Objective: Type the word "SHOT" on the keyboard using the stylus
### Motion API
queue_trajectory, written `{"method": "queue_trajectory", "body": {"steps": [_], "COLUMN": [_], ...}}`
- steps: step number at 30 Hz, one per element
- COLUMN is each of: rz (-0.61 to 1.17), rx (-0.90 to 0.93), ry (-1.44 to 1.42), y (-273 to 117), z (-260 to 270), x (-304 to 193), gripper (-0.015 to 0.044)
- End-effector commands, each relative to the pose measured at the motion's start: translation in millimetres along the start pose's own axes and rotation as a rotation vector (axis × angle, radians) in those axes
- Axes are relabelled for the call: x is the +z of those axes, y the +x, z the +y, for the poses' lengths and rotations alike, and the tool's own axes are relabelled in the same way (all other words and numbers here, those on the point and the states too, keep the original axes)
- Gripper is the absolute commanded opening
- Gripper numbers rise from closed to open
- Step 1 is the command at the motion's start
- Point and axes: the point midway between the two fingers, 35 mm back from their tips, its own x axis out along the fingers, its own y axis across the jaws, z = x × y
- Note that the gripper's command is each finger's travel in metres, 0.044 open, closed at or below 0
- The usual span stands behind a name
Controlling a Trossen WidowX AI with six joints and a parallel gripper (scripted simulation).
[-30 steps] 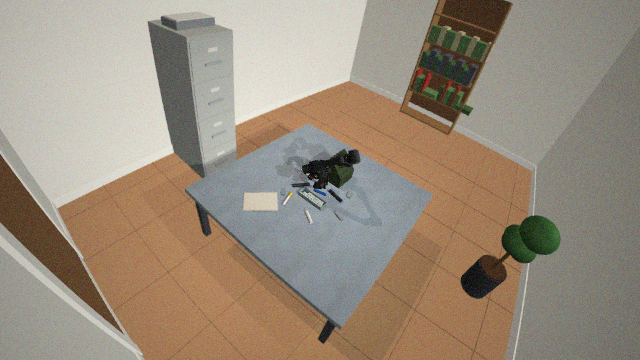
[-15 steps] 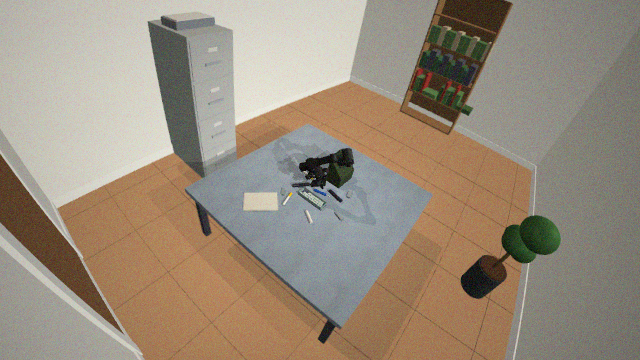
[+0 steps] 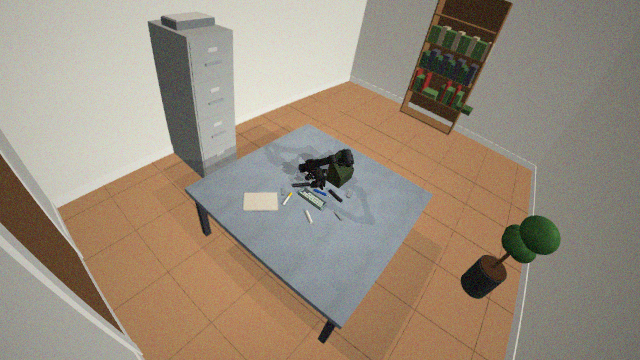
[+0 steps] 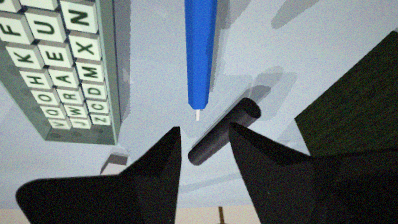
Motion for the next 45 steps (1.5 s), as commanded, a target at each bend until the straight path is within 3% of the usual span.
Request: {"method": "queue_trajectory", "body": {"steps": [1,45], "rz": [0.006,0.007], "rx": [-0.001,0.0], "ry": [0.012,0.012], "y": [3.7,28.2], "z": [-1.4,-0.6], "x": [1.7,15.7], "gripper": [0.015,0.015]}}
